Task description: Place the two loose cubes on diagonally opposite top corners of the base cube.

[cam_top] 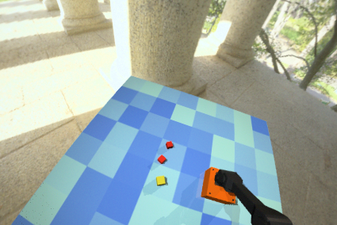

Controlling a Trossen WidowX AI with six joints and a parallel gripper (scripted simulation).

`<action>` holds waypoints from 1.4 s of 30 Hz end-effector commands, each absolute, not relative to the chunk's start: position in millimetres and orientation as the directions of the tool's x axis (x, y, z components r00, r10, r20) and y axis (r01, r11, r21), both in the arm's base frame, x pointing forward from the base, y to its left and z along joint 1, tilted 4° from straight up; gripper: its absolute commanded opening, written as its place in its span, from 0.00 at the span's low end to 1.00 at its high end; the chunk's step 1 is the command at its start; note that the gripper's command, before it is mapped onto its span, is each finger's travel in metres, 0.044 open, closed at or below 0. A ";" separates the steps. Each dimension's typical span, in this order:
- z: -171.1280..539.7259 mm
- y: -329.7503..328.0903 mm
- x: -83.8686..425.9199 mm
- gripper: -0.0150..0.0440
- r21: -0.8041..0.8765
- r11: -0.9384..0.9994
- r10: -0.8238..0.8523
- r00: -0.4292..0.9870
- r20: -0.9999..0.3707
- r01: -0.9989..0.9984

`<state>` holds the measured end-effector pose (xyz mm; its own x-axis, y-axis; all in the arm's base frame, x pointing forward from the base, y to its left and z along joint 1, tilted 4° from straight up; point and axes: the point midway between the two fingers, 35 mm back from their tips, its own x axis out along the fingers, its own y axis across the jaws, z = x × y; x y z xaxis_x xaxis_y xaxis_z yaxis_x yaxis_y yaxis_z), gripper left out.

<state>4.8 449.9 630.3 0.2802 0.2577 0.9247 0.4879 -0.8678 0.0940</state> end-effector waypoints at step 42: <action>424.0 391.2 436.5 0.70 0.980 -0.009 0.548 0.819 0.170 -0.198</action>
